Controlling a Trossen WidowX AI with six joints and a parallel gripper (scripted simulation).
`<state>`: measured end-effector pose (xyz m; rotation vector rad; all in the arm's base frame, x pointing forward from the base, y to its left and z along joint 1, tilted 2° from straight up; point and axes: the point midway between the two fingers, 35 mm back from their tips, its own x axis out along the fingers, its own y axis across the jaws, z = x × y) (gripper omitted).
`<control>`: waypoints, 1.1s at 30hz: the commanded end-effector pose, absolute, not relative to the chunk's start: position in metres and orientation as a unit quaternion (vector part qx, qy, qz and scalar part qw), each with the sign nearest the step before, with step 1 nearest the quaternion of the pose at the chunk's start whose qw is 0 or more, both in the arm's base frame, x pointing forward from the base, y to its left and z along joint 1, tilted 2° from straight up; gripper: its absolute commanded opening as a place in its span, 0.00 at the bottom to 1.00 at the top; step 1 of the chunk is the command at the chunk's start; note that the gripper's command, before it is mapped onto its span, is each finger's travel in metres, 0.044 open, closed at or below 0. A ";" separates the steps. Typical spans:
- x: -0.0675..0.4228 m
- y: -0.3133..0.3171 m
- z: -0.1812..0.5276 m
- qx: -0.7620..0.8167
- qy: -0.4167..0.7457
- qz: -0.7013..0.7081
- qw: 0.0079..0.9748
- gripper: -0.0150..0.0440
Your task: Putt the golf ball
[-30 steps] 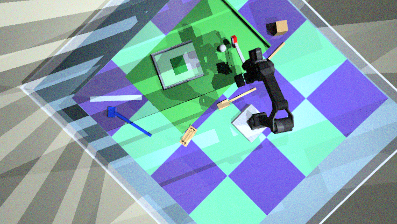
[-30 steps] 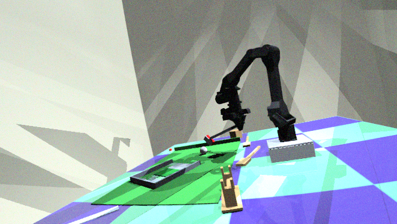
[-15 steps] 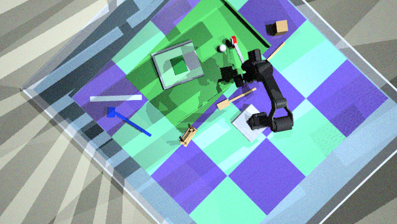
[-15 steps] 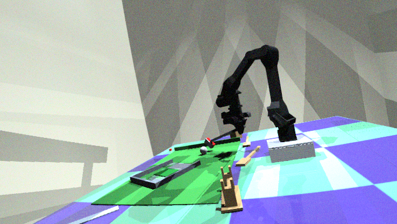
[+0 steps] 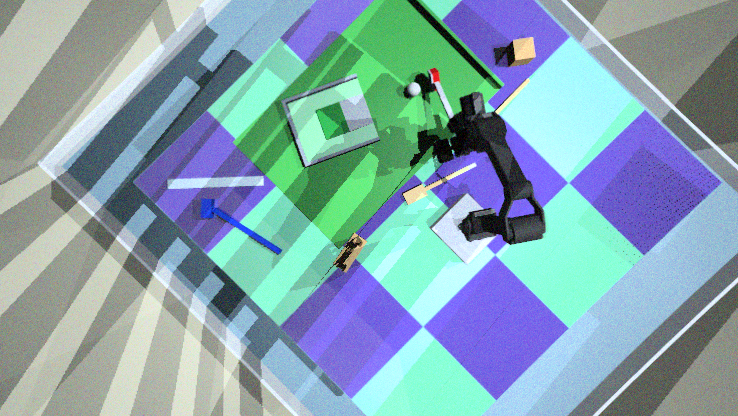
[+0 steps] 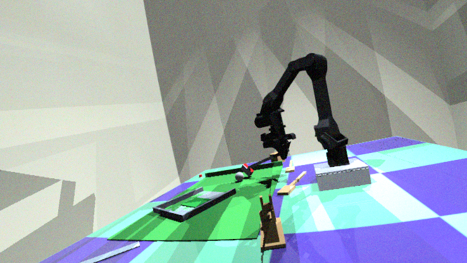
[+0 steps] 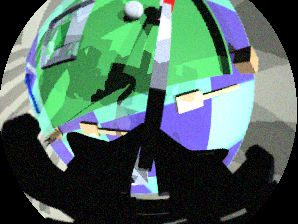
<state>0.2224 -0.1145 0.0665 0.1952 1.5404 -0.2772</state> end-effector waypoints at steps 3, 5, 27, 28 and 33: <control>0.222 -0.121 0.067 0.087 0.691 -0.125 0.706 0.25; 0.220 -0.127 0.067 0.086 0.691 -0.125 0.706 0.25; 0.253 -0.029 0.060 0.089 0.691 -0.122 0.707 0.25; 0.254 -0.019 0.060 0.089 0.691 -0.121 0.707 0.25; 0.254 -0.011 0.062 0.089 0.691 -0.121 0.707 0.25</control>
